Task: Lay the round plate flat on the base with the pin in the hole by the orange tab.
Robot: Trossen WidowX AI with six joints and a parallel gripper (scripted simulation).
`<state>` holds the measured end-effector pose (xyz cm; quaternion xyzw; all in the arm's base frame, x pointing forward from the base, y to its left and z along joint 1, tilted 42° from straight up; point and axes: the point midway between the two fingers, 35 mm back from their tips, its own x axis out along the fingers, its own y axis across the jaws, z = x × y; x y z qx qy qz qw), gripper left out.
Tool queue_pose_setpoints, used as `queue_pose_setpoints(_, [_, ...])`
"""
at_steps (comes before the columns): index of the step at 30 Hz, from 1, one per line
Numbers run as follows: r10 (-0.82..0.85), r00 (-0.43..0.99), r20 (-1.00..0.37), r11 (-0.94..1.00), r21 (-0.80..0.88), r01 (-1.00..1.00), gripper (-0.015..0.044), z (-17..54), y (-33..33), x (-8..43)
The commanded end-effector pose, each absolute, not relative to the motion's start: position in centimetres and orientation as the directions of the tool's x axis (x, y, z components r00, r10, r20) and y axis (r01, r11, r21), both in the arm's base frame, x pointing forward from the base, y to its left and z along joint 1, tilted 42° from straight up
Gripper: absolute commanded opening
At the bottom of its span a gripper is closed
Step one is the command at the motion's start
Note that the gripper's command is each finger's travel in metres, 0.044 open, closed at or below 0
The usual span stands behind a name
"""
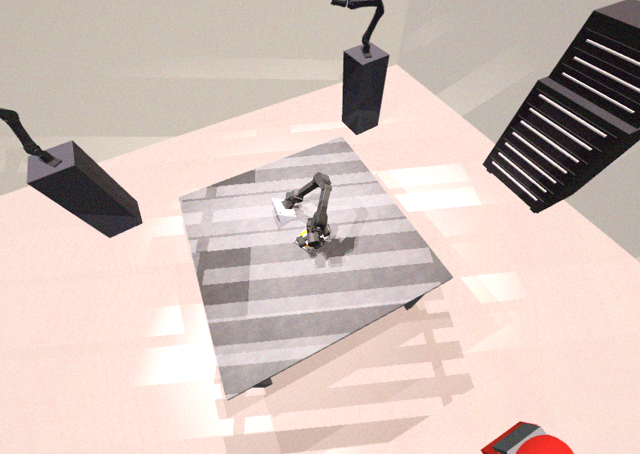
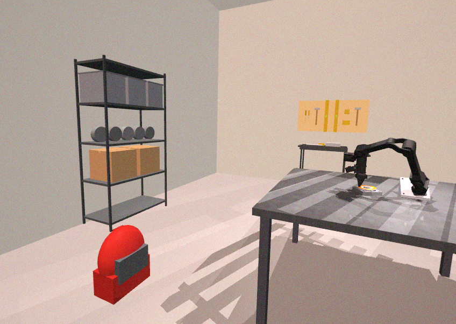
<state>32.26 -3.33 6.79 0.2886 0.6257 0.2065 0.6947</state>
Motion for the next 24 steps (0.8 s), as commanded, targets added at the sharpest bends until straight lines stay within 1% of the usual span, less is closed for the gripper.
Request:
queue_pose_setpoints(1, [0.646,0.136,-0.751,0.75,0.658,0.071,0.0,6.5,-3.9,32.6])
queue_pose_setpoints(24, [0.646,0.136,-0.752,0.75,0.657,0.071,0.0,5.5,-5.0,32.5])
